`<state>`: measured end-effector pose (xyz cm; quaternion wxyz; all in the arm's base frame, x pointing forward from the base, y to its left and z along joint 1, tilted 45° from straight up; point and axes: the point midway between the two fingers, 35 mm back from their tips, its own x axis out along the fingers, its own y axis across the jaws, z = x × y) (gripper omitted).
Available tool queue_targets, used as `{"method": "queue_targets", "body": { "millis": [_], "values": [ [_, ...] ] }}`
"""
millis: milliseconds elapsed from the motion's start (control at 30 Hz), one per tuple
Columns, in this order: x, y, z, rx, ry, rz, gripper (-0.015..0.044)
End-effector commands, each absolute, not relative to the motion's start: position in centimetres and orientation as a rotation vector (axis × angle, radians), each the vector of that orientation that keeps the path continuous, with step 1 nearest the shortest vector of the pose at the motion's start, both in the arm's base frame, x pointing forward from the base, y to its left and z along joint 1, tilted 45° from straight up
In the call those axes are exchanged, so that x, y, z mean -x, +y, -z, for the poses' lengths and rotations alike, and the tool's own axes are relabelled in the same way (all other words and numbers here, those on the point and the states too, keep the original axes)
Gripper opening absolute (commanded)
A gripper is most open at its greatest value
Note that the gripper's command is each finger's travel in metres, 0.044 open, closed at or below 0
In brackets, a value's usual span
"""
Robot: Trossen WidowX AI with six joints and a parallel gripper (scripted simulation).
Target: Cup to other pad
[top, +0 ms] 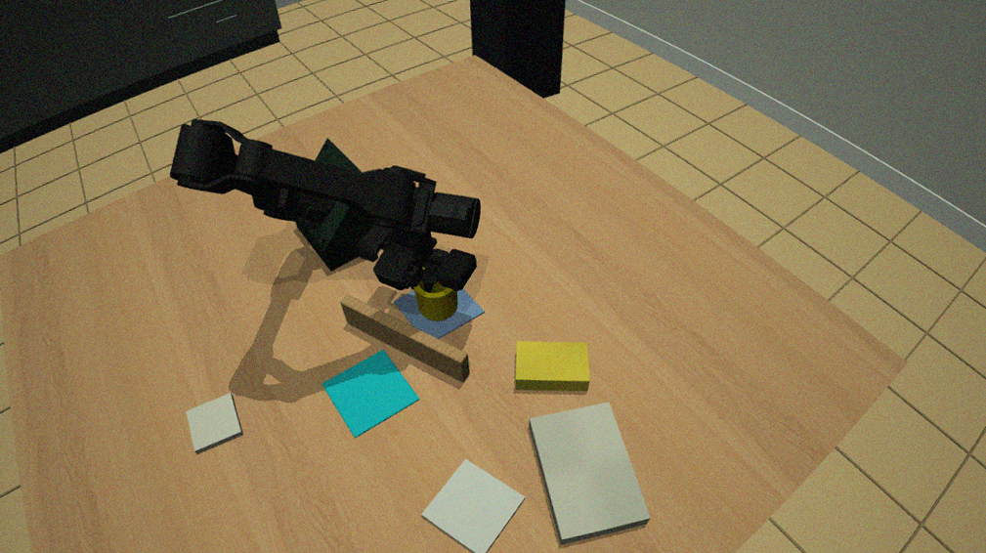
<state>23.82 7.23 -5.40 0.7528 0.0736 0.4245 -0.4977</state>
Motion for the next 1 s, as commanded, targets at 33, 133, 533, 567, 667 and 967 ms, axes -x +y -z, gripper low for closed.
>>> {"method": "queue_targets", "body": {
  "millis": [33,133,533,567,667,967],
  "values": [
    [-23.8,7.3,5.4,-0.161,0.926,1.086,0.008],
    [-23.8,7.3,5.4,-0.161,0.926,1.086,0.006],
    [-23.8,7.7,5.0,-0.161,0.927,1.086,0.0],
    [-23.8,7.9,4.8,-0.161,0.928,1.085,0.0],
    [-23.7,8.7,4.1,-0.161,0.929,1.084,0.0],
    [-23.2,11.1,1.8,-0.158,0.931,1.083,0.0]
  ]
}}
